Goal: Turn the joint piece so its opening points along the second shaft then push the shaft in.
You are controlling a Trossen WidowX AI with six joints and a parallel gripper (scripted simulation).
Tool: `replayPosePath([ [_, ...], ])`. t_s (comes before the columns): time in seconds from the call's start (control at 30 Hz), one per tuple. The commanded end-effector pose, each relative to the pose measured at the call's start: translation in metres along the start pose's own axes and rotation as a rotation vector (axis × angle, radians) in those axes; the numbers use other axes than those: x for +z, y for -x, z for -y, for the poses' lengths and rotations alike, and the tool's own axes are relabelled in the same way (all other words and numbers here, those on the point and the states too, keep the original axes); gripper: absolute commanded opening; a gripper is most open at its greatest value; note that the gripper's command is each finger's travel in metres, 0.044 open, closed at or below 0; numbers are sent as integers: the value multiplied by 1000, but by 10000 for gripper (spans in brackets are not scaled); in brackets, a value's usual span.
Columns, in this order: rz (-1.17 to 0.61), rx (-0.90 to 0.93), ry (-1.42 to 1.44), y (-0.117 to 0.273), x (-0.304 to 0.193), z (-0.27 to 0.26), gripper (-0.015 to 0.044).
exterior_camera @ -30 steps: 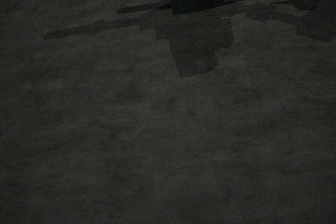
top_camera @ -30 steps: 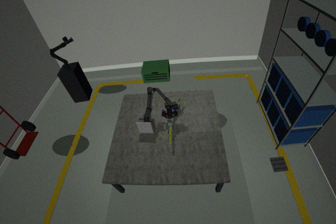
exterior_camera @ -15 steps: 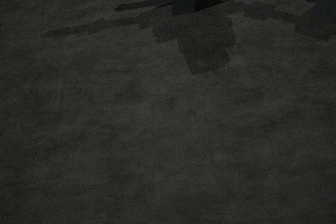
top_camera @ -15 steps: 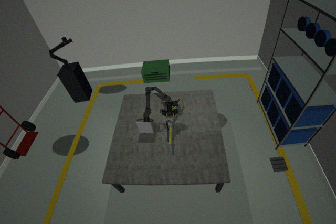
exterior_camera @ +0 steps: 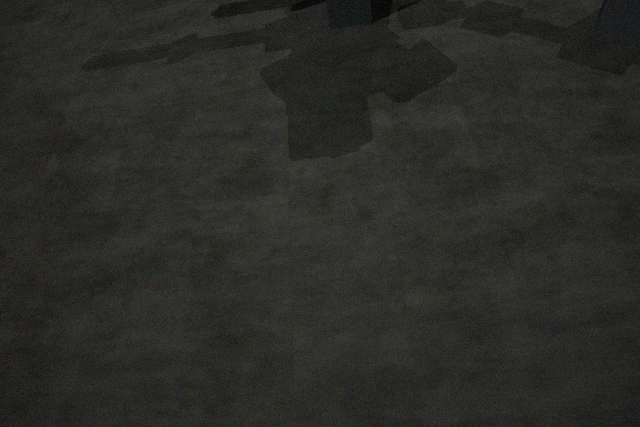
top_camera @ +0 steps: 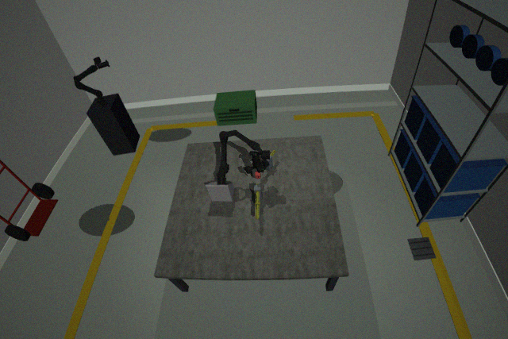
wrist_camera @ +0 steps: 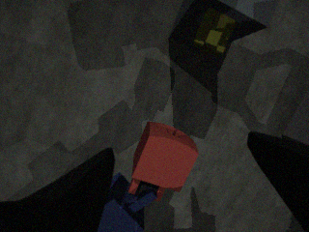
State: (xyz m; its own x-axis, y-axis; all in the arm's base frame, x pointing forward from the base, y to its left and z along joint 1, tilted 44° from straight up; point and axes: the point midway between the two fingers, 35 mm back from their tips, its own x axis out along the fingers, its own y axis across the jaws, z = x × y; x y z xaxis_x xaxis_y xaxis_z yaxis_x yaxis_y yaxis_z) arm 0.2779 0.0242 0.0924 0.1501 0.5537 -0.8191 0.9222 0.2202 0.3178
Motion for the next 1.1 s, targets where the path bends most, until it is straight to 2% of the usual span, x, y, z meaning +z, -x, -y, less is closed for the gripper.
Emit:
replayPosePath([
  [0.0, -14, 11, 133, 12, 2, -1, 440],
  [0.87, -61, 147, 1002, 86, 9, 12, 440],
  [1.07, -59, 159, 1051, 91, 9, 13, 440],
])
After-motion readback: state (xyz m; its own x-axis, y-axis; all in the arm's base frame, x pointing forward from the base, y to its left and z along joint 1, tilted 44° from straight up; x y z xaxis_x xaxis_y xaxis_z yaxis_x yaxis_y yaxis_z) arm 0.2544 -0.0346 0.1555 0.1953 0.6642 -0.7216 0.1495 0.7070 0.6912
